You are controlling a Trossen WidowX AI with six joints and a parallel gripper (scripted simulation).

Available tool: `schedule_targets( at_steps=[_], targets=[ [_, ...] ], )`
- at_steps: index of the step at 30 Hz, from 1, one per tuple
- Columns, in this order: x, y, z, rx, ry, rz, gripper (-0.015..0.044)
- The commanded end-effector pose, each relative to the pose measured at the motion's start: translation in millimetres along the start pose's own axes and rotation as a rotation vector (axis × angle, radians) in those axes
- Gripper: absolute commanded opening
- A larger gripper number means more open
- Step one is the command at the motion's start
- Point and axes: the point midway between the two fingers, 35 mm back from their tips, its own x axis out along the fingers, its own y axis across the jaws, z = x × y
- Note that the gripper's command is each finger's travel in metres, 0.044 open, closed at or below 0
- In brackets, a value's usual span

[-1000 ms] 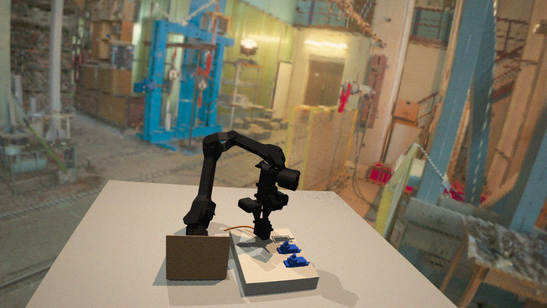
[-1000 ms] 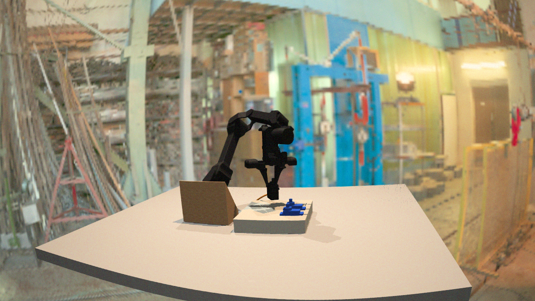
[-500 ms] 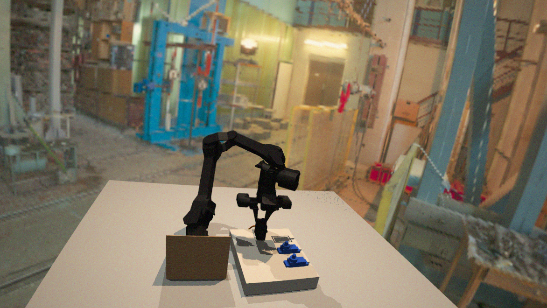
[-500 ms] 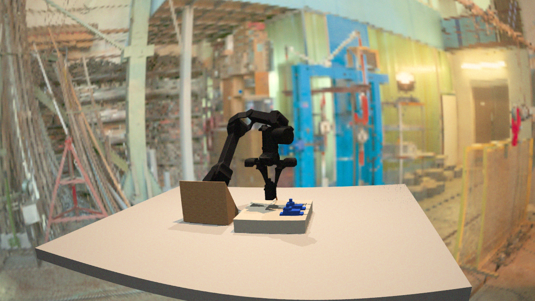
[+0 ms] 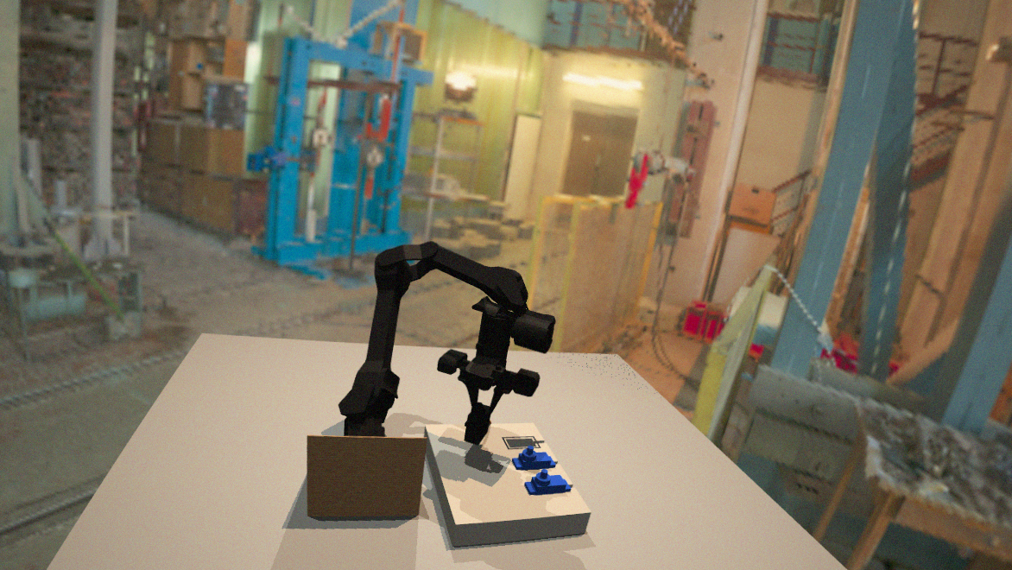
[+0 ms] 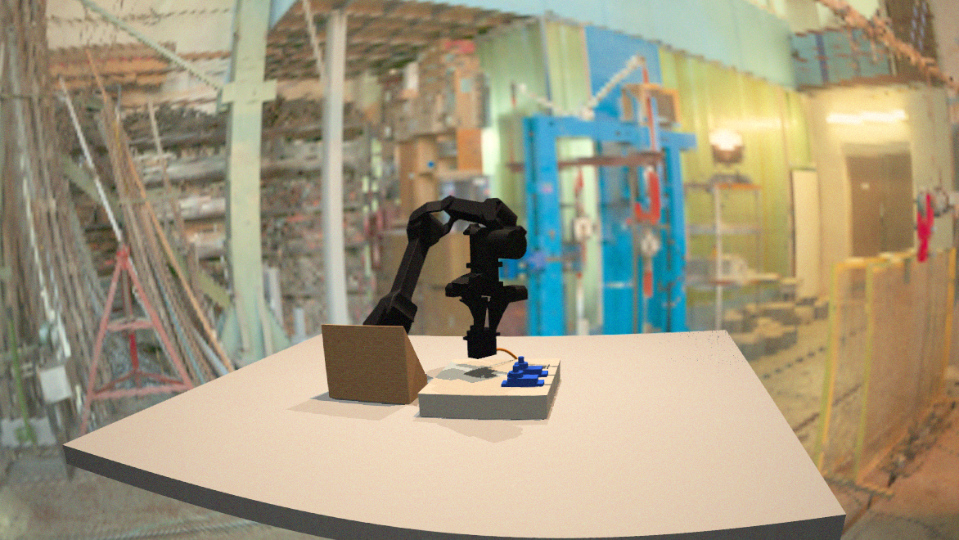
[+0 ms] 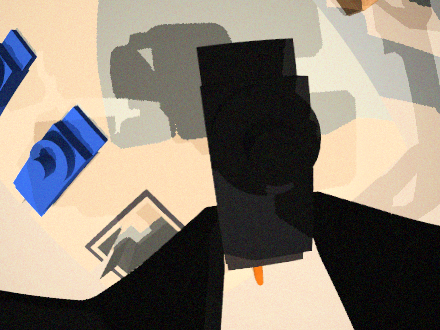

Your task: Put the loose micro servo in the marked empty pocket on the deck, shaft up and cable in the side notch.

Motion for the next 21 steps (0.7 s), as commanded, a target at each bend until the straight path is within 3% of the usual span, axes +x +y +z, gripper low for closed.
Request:
schedule_targets(
  at_steps=[1,21],
  targets=[
    [-0.4,-0.7,-1.0,0.132,0.004,0.001,0.0],
    [-0.4,-0.7,-1.0,0.827,0.004,0.0,0.0]
  ],
)
